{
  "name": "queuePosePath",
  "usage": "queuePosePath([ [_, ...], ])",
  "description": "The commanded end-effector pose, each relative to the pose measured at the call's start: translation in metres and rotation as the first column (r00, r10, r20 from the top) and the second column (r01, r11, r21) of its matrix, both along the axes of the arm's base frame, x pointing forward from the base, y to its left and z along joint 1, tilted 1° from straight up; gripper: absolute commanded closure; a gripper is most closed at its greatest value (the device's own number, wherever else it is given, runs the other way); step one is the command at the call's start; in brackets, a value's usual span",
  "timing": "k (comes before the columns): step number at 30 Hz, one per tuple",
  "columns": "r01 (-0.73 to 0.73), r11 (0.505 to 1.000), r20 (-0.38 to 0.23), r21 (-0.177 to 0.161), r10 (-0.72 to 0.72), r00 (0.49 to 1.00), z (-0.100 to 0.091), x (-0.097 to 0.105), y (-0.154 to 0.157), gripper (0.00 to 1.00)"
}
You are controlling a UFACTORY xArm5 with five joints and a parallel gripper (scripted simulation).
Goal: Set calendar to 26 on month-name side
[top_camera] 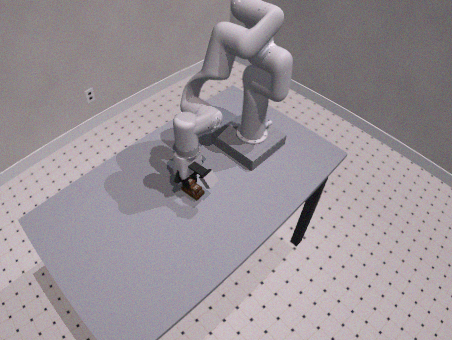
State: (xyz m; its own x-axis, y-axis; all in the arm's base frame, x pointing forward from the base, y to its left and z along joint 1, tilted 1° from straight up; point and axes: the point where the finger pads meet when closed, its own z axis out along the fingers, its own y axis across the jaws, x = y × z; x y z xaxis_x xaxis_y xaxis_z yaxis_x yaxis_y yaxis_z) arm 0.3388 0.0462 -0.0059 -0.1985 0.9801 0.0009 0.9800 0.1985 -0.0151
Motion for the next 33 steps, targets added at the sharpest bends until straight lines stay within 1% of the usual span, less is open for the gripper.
queuePosePath([
  [1,0.0,1.0,0.003,0.0,0.0,1.0,-0.0005,0.0011,0.0002,0.73],
  [20,0.0,1.0,0.003,0.0,0.0,1.0,-0.0076,0.0009,0.0002,0.73],
  [33,0.0,1.0,0.003,0.0,0.0,1.0,-0.0087,0.0009,0.0002,0.73],
])
